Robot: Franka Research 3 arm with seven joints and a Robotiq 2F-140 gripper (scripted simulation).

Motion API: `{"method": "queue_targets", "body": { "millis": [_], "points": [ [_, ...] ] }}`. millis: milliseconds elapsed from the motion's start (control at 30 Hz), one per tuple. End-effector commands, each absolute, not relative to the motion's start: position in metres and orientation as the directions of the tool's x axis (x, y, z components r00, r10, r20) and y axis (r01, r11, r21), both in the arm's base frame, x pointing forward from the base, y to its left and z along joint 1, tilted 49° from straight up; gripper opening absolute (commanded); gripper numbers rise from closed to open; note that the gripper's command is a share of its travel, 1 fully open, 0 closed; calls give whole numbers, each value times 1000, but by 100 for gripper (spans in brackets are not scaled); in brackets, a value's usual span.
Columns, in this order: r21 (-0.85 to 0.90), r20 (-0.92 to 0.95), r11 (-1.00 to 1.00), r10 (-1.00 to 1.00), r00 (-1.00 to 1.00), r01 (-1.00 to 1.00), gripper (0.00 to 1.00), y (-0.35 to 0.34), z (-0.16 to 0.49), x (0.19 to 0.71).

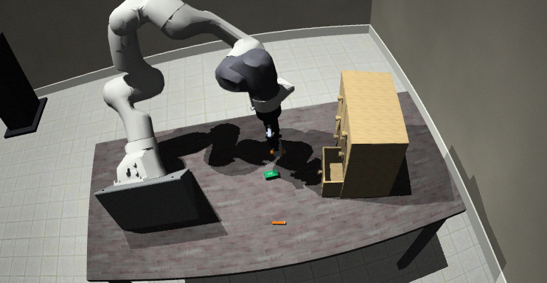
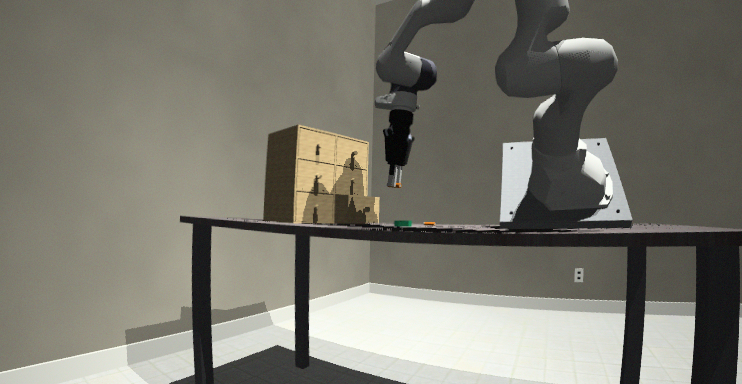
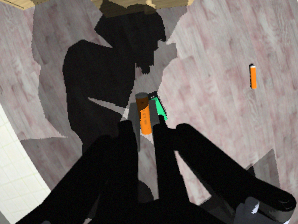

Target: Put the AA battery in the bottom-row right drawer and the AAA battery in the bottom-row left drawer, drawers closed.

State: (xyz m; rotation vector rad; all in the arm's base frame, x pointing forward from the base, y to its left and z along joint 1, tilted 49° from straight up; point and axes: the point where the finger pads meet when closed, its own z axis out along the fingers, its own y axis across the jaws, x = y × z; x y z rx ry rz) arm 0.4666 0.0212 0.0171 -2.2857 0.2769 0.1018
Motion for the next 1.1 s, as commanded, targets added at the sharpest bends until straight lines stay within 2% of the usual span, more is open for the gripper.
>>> {"method": "queue_targets", "body": {
  "millis": [0, 533, 1067],
  "points": [
    [-721, -88, -660, -211, 974, -208, 6, 13, 15, 478],
    [-721, 182, -661, -470, 864, -208, 6, 18, 13, 469],
    [-721, 422, -661, -658, 624, -208, 6, 23, 11, 461]
  ]
}}
